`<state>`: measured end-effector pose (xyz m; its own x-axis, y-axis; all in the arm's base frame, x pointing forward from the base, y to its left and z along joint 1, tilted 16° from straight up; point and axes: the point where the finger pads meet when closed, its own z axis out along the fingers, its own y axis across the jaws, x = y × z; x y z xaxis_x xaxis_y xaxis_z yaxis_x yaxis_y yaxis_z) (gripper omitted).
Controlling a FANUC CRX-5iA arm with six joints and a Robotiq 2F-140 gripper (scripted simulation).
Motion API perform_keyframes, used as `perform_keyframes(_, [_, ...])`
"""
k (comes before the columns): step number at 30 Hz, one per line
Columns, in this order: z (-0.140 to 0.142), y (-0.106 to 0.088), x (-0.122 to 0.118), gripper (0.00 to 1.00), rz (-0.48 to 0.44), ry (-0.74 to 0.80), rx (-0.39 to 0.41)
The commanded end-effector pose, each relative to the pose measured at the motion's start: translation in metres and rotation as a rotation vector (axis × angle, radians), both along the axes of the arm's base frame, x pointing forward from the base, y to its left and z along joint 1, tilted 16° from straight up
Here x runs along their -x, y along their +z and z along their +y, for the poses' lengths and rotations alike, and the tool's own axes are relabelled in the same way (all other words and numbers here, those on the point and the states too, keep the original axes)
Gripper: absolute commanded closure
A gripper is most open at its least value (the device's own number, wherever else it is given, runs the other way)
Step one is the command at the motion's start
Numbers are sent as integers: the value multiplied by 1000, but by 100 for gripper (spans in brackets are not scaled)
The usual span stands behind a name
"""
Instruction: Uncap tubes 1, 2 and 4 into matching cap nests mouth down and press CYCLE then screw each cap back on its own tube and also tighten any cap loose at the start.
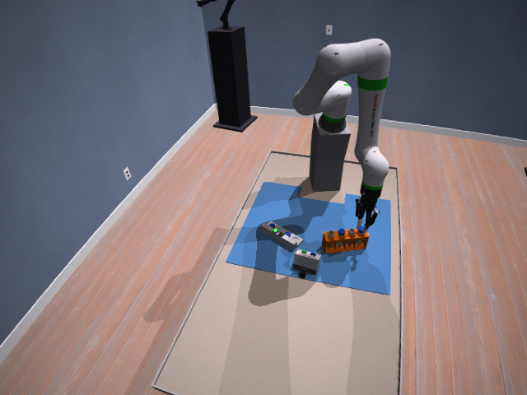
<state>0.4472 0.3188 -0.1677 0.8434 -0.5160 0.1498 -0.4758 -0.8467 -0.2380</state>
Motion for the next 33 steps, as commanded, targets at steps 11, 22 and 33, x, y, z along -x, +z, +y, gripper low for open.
perform_keyframes(11, [0, 0, 0, 100, 3, 1, 1])
perform_keyframes(22, [0, 0, 0, 100, 61, -431, -110])
perform_keyframes(33, [0, -1, 0, 100, 131, -959, -247])
